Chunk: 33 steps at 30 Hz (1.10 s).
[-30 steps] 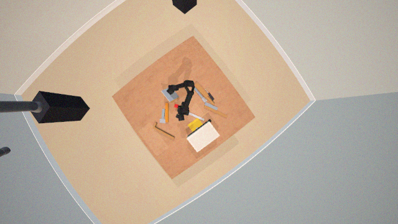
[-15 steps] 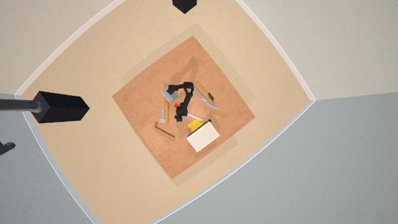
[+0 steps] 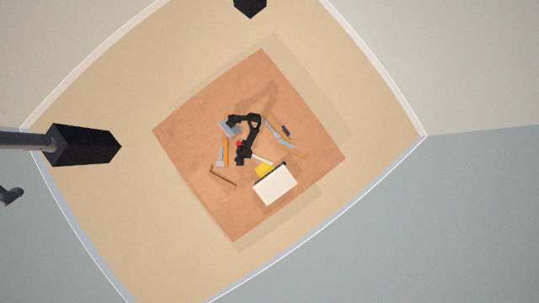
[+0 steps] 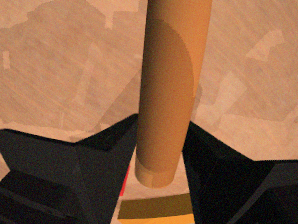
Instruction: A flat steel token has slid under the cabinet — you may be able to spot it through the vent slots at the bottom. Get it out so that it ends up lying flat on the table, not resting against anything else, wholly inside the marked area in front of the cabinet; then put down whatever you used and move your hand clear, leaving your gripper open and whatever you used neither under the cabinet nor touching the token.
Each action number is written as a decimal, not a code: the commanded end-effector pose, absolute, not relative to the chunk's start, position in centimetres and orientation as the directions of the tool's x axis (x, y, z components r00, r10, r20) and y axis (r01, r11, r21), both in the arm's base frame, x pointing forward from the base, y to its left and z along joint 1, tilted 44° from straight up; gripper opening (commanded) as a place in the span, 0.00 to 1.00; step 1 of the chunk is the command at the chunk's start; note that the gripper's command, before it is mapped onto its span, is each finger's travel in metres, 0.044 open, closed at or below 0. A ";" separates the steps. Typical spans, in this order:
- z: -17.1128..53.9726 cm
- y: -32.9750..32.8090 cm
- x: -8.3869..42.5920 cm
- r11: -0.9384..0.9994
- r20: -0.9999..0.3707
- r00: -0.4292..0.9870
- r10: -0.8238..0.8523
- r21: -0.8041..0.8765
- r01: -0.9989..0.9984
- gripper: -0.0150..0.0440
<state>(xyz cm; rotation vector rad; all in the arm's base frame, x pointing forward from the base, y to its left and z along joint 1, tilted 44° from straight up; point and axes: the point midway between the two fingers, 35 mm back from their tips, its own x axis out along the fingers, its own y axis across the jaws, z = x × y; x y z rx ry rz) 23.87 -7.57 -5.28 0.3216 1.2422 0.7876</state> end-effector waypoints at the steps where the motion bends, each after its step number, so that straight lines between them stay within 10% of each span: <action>1: -5.4 -8.5 24.2 0.711 -0.722 0.131 0.679 0.602 -0.363 0.25; 33: -8.0 -11.2 23.3 0.712 -0.724 0.131 0.677 0.601 -0.363 0.25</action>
